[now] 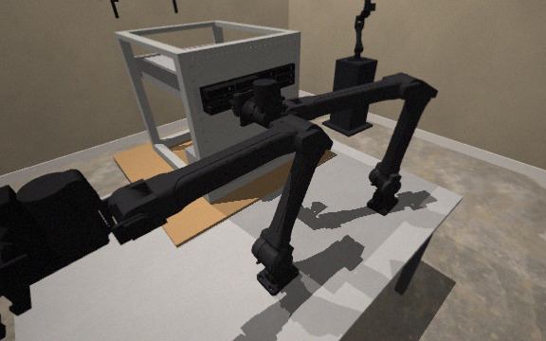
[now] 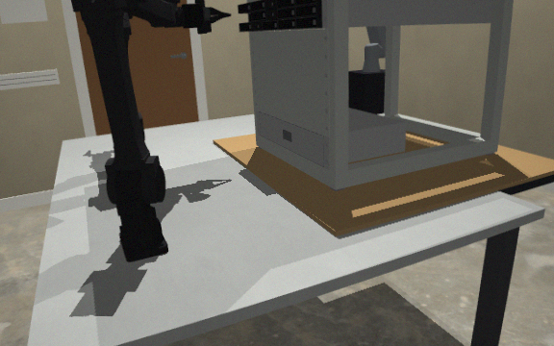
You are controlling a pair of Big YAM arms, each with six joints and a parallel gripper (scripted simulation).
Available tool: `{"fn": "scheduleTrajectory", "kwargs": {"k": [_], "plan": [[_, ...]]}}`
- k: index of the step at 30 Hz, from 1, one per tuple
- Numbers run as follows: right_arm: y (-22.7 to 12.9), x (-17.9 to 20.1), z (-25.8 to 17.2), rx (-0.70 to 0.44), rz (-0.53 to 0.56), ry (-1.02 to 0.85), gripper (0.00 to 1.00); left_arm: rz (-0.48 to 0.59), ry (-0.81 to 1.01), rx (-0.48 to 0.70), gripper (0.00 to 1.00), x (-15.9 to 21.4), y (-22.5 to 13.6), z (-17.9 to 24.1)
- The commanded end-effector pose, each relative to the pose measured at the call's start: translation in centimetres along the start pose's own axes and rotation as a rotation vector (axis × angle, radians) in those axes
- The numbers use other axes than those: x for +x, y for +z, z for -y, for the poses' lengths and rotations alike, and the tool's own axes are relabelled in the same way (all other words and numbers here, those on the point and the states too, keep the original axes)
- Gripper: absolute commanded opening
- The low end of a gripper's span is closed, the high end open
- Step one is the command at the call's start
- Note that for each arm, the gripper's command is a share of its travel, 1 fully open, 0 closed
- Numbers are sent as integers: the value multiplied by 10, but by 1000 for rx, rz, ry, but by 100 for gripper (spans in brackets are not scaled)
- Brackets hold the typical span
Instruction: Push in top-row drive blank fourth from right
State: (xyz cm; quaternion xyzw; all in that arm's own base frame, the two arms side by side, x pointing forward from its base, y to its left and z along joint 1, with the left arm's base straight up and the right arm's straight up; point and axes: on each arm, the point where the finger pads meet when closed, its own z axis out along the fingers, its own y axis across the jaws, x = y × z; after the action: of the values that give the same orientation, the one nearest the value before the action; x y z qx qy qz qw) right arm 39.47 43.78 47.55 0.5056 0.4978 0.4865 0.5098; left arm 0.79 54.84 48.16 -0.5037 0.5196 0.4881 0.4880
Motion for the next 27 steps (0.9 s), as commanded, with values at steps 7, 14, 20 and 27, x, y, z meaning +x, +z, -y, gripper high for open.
{"fn": "scheduleTrajectory", "kwargs": {"k": [7,14,20,27], "plan": [[-25,9,-39,-20,-23,52,0,47,-16,-5,100,-19,-4,-2],[36,1,-48,-30,-5,64,0,47,-16,-5,100,-19,-4,-2],[37,11,-34,-17,-27,40,0,47,-16,-5,100,-19,-4,-2],[37,2,-45,-30,-19,63,0,47,-16,-5,100,-19,-4,-2]]}}
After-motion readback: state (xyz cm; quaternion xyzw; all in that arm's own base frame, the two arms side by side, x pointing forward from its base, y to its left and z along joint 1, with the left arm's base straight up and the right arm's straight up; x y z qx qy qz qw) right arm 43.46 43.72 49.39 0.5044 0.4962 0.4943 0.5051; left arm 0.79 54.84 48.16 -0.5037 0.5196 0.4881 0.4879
